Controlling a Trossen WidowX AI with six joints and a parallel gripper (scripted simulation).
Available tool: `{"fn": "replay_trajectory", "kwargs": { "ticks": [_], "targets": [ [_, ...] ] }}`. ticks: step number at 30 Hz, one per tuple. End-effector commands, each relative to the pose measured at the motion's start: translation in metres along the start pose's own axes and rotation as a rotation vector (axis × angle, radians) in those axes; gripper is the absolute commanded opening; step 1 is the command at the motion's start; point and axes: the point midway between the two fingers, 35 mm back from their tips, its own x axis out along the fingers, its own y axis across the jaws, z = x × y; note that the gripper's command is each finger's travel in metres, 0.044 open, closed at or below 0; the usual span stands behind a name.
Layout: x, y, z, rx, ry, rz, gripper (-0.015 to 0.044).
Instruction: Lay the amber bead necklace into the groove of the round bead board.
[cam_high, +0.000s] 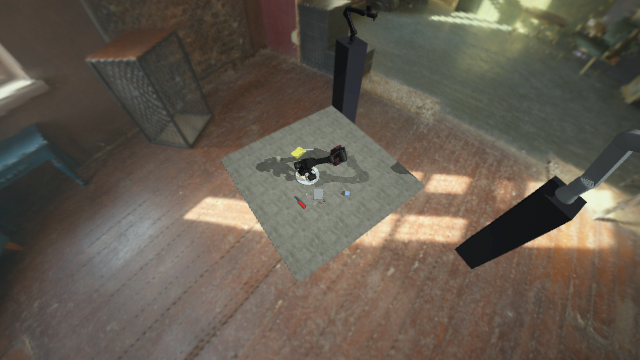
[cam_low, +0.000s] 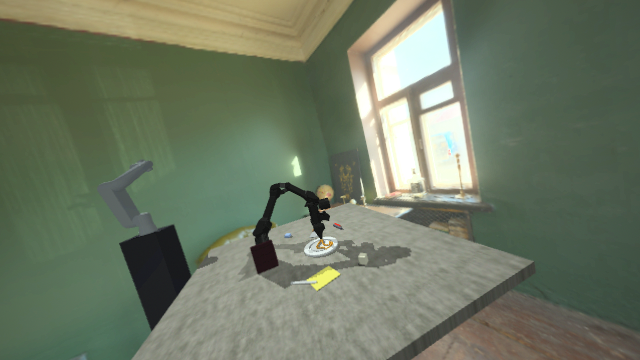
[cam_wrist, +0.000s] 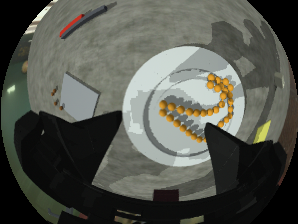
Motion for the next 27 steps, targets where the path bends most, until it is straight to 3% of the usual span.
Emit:
{"fn": "replay_trajectory", "kwargs": {
  "ticks": [1, 11, 23, 27],
  "targets": [
    [-0.002, 0.000, 0.000, -0.007, -0.001, -0.006, 0.0440],
    [-0.002, 0.000, 0.000, -0.007, -0.001, -0.006, 0.0440],
    [-0.009, -0.077, 0.003, 0.702, -0.011, -0.013, 0.0125],
    [-0.010, -0.097, 0.000, 0.901, -0.007, -0.009, 0.0120]
  ]
}}
